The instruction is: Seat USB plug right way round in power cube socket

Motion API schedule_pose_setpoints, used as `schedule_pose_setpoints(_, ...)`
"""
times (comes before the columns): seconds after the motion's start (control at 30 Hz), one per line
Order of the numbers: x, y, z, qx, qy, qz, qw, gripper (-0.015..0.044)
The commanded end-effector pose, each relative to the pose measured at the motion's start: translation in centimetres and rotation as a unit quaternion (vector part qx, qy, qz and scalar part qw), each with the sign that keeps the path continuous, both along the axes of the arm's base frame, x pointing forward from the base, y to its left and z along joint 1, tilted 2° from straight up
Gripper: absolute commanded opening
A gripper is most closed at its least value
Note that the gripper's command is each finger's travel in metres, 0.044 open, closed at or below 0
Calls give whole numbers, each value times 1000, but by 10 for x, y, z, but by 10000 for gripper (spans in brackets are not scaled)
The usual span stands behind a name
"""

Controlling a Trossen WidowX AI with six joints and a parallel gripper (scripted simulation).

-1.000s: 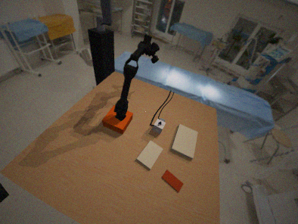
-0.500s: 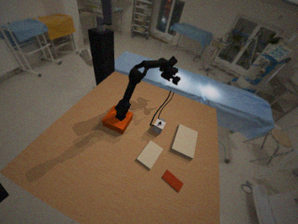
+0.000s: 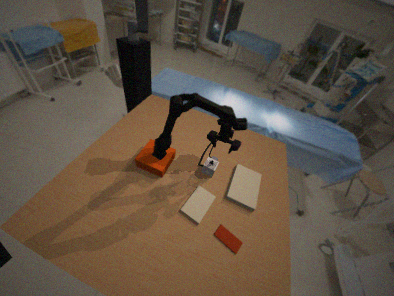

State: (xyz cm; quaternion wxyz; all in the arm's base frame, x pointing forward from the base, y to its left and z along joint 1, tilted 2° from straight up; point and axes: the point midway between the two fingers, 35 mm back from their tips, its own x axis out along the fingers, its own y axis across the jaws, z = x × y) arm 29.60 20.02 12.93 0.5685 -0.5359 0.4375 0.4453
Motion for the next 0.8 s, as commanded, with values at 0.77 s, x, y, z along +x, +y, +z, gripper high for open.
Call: schedule_pose_setpoints(0.77, -9, -69, -28, -31, 80, 41, 995, 440)
